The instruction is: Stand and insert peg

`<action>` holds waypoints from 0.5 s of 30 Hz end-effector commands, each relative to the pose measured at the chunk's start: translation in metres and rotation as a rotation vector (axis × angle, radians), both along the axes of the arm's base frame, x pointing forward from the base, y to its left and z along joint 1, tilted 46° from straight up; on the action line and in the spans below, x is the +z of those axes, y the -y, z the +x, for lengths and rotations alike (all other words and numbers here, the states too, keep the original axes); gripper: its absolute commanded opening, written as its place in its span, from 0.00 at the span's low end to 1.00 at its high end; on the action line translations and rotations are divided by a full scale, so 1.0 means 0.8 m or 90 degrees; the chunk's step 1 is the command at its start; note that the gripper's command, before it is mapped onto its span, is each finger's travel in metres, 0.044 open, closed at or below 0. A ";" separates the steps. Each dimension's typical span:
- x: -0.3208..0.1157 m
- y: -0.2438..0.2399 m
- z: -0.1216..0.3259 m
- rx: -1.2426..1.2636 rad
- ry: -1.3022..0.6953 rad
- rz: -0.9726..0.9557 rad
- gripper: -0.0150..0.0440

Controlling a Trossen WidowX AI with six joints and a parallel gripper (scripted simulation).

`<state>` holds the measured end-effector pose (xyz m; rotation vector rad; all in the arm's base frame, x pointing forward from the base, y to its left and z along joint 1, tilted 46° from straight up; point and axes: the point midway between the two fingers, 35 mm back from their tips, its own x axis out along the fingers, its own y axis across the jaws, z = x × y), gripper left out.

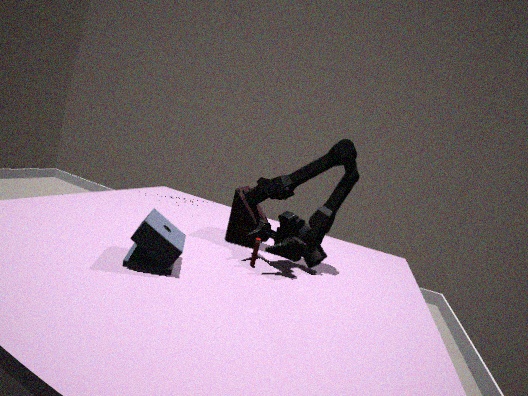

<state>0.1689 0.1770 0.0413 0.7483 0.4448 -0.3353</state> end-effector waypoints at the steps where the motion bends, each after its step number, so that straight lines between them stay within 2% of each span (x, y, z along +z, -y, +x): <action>1: 0.000 0.000 0.000 0.000 0.000 0.000 1.00; 15: 0.103 0.083 0.035 -0.005 -0.020 0.005 1.00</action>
